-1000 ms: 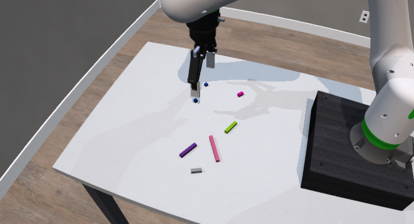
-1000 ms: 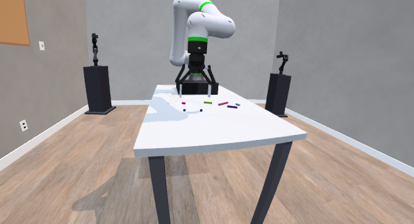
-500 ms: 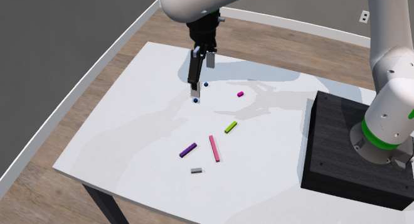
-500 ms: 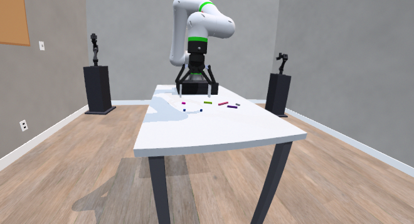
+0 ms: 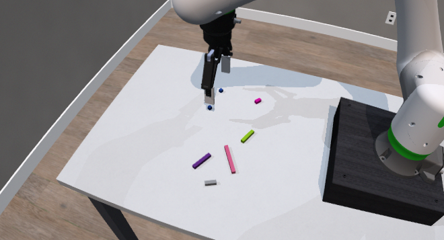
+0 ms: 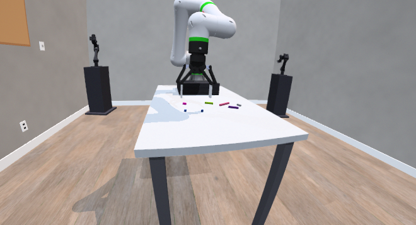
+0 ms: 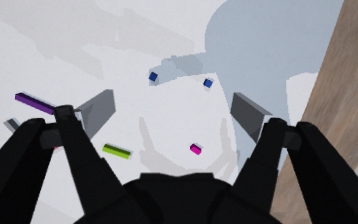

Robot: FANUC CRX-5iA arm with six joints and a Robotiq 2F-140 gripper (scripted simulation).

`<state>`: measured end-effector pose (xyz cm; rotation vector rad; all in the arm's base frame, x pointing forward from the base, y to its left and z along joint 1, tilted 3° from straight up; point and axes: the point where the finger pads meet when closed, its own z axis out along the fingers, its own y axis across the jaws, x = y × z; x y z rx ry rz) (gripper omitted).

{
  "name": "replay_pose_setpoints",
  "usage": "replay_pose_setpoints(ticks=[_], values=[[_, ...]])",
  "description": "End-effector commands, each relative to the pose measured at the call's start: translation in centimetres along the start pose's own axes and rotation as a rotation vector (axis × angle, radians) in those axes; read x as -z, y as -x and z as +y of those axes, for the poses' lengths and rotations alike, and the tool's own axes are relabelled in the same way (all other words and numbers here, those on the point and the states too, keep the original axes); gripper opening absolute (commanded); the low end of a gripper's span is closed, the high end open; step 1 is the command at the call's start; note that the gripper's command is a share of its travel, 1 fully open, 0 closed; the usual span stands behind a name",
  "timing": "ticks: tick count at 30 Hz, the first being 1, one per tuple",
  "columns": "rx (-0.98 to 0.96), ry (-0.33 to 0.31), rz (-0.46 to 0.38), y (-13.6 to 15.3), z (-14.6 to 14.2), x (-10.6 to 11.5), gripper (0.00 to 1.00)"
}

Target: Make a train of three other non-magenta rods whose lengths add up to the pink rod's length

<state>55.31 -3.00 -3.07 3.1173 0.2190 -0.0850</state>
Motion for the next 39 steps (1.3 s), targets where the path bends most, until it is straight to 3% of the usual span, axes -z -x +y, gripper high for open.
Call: replay_pose_setpoints(ticks=[1,6,39], values=[[0.004,0.0,0.0,0.0,0.0,0.0,1.0],[0.056,0.0,0.0,0.2,0.2,0.0,1.0],[1.164,0.0,0.0,5.8,3.1,0.1,1.0]])
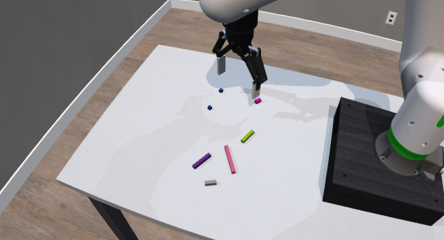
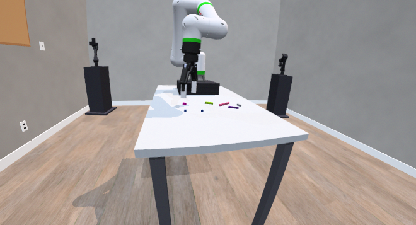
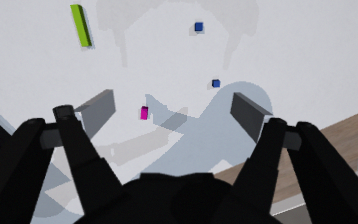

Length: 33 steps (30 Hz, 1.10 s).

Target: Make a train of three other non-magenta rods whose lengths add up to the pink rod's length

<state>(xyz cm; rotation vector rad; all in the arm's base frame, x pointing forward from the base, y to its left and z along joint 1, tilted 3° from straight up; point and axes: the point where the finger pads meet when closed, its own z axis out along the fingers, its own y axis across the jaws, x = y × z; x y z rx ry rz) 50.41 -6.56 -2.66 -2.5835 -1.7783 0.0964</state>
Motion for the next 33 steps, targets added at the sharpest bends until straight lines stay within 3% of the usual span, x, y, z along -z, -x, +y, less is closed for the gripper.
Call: replay_pose_setpoints(ticks=[1,12,33], values=[[0.099,-0.004,0.012,0.4,-0.3,0.0,1.0],[0.492,-0.002,0.012,2.2,-1.6,-0.1,1.0],[0.506,-0.001,0.012,2.3,-1.7,-0.1,1.0]])
